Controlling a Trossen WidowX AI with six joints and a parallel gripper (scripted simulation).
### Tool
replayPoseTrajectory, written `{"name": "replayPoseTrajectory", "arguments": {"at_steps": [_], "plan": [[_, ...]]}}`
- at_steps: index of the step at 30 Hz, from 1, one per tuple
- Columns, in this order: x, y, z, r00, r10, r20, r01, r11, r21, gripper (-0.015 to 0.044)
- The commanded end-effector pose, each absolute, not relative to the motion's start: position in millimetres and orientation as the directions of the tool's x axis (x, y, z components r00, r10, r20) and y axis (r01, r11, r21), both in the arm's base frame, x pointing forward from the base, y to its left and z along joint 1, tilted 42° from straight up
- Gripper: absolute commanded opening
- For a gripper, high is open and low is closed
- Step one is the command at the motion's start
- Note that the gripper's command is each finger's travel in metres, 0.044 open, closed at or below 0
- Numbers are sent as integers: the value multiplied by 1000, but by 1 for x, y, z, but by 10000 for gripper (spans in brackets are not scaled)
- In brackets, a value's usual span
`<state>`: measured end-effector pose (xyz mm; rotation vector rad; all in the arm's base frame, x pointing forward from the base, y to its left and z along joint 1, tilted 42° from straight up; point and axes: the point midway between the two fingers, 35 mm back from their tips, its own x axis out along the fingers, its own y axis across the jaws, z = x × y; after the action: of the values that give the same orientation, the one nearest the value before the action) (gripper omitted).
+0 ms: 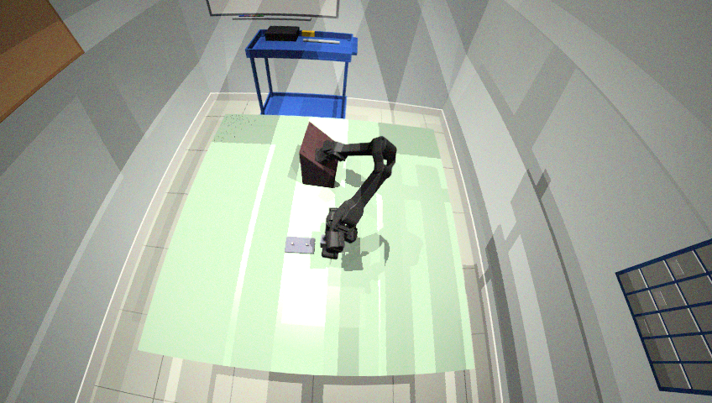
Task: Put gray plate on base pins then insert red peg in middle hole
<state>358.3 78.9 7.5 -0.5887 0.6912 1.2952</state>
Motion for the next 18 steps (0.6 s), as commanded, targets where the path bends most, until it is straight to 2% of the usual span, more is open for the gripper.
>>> {"name": "replayPoseTrajectory", "arguments": {"at_steps": [1, 12, 18], "plan": [[358, 82, 1, 126, 652, -747, -983, 184, -4, 440], [359, 92, -9, 127, 654, -746, -983, 185, -5, 440], [359, 92, -9, 127, 654, -746, -983, 185, -5, 282]]}}
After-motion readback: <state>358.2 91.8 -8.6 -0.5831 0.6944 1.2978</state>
